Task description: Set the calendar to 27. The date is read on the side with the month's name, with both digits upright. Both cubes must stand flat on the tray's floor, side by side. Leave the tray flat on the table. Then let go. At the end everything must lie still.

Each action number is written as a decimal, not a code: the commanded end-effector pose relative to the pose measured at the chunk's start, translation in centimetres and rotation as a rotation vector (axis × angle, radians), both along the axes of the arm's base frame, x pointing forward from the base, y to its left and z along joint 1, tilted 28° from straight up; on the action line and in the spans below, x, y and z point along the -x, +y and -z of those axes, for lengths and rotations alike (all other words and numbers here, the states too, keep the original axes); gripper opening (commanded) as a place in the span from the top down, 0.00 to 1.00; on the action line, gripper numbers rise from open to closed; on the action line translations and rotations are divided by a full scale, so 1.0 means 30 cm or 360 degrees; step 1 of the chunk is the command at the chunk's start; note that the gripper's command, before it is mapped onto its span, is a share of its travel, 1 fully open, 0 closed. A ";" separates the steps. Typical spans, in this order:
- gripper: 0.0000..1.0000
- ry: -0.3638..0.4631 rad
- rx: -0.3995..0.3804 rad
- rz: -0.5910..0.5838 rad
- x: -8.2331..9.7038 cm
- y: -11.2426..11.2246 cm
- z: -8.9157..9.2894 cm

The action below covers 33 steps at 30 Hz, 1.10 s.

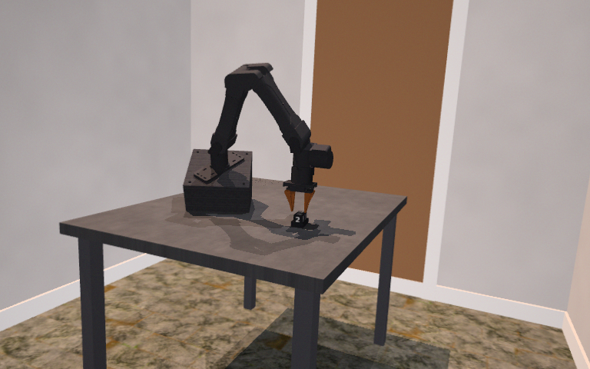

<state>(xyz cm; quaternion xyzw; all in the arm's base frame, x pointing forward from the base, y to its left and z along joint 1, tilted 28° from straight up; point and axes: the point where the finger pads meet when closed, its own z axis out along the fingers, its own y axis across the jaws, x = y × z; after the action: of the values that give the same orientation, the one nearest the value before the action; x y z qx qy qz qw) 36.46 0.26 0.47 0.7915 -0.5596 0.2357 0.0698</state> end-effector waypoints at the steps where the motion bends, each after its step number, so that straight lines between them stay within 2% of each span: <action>1: 0.55 -0.0020 -0.0010 -0.0007 -0.011 0.012 -0.013; 22: 0.55 -0.0020 -0.0010 -0.0007 -0.012 0.011 -0.011; 33: 0.55 -0.0020 -0.0010 -0.0007 -0.026 -0.006 0.029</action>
<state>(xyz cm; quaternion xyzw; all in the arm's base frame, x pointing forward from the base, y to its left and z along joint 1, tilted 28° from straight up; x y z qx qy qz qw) 36.96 -0.18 -0.33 0.7886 -0.5631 0.2374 0.0689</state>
